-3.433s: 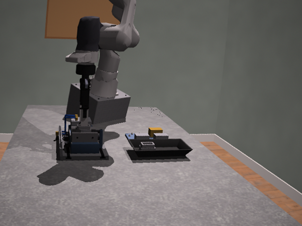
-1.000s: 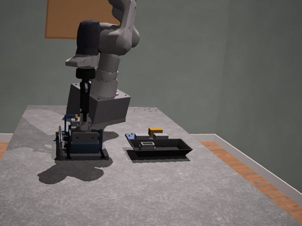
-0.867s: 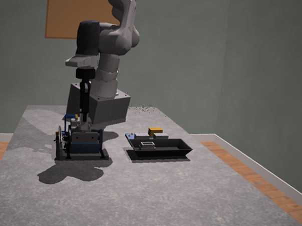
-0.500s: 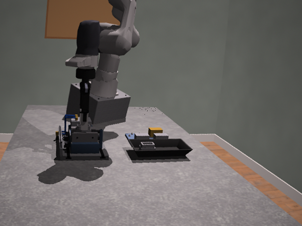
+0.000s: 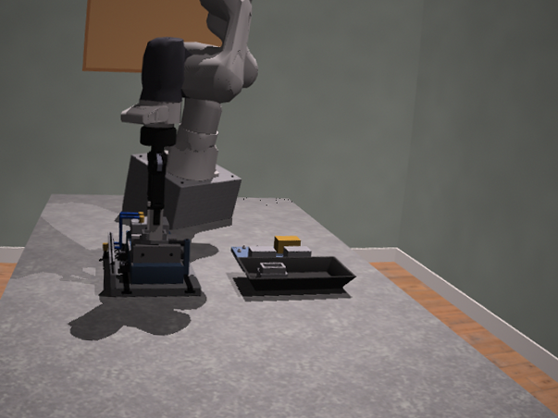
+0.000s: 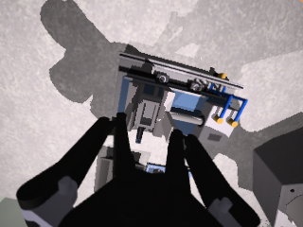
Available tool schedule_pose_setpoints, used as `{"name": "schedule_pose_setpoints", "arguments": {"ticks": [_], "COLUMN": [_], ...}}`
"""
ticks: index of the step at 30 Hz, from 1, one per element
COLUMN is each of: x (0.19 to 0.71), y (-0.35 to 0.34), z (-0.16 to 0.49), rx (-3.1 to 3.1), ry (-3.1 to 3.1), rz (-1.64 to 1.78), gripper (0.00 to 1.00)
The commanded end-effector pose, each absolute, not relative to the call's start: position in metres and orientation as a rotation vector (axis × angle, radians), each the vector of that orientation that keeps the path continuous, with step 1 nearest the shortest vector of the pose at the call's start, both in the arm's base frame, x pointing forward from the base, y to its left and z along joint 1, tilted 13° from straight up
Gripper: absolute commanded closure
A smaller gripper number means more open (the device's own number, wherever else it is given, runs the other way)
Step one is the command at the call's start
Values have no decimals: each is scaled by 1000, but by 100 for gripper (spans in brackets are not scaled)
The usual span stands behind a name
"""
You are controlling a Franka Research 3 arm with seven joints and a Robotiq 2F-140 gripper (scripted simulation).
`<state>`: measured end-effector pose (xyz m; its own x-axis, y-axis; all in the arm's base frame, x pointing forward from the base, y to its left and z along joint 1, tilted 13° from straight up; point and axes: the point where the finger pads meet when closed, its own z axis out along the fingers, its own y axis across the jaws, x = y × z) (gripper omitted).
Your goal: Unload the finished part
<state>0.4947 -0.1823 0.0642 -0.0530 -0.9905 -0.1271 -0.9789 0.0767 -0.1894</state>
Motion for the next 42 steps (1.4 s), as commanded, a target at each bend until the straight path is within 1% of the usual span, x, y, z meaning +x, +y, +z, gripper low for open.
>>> {"name": "schedule_pose_setpoints", "arguments": {"ticks": [1, 13, 14, 42], "x": [496, 496, 496, 496], "y": [-182, -182, -182, -182], "z": [64, 64, 64, 64], "rx": [-1996, -1996, -1996, -1996], "ry": [2124, 2124, 2124, 2124], "rz": [-79, -79, -79, -79], "gripper": [60, 60, 100, 100]}}
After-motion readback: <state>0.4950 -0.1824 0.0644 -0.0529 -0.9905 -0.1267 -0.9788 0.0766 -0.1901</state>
